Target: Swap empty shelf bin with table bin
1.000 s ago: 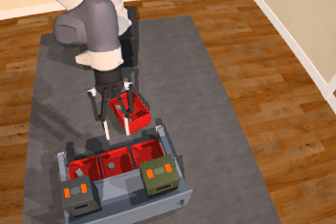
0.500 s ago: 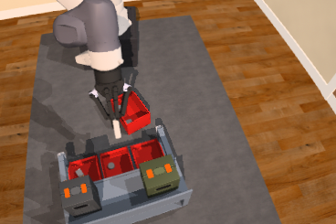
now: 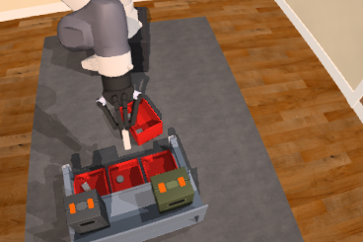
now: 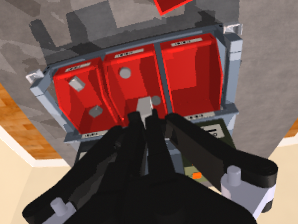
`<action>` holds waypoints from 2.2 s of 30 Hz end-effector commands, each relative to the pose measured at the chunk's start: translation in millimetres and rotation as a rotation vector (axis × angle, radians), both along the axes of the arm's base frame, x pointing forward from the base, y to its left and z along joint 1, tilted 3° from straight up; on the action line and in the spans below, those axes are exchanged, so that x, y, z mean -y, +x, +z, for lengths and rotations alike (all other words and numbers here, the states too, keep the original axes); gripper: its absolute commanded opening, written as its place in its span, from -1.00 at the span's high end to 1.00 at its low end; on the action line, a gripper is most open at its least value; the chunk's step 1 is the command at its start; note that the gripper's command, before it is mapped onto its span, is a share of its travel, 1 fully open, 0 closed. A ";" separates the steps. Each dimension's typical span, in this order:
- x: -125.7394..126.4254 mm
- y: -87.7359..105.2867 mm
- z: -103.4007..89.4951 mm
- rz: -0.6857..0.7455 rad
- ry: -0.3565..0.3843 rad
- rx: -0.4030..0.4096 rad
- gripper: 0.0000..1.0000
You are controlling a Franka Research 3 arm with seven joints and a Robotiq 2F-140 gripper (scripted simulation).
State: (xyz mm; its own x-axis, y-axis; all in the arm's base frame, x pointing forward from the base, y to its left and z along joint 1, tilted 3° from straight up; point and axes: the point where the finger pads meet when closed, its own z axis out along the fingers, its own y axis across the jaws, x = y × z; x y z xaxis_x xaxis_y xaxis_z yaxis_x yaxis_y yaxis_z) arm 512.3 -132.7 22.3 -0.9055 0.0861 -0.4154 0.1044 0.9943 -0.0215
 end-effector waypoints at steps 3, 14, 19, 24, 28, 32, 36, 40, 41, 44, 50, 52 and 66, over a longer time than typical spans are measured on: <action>0.7 0.3 -0.2 0.003 0.007 -0.036 1.00; 0.6 0.5 -0.5 0.012 0.052 -0.196 1.00; 0.5 0.6 -0.7 0.019 0.085 -0.310 1.00; 0.5 0.6 -0.8 0.021 0.099 -0.357 1.00; 0.5 0.7 -0.8 0.024 0.109 -0.395 1.00; 0.4 0.6 -0.8 0.025 0.113 -0.407 1.00; 0.4 0.5 -0.8 0.025 0.113 -0.408 1.00; 0.2 -1.7 -0.8 0.029 0.112 -0.407 1.00; 0.2 -1.7 -0.8 0.029 0.112 -0.407 1.00; -0.4 -7.8 -0.8 0.040 0.110 -0.407 1.00; -3.8 -33.9 -1.2 0.086 0.099 -0.404 1.00; -5.9 -46.1 -1.6 0.107 0.094 -0.403 1.00; -27.3 -123.5 -6.8 0.239 0.063 -0.405 1.00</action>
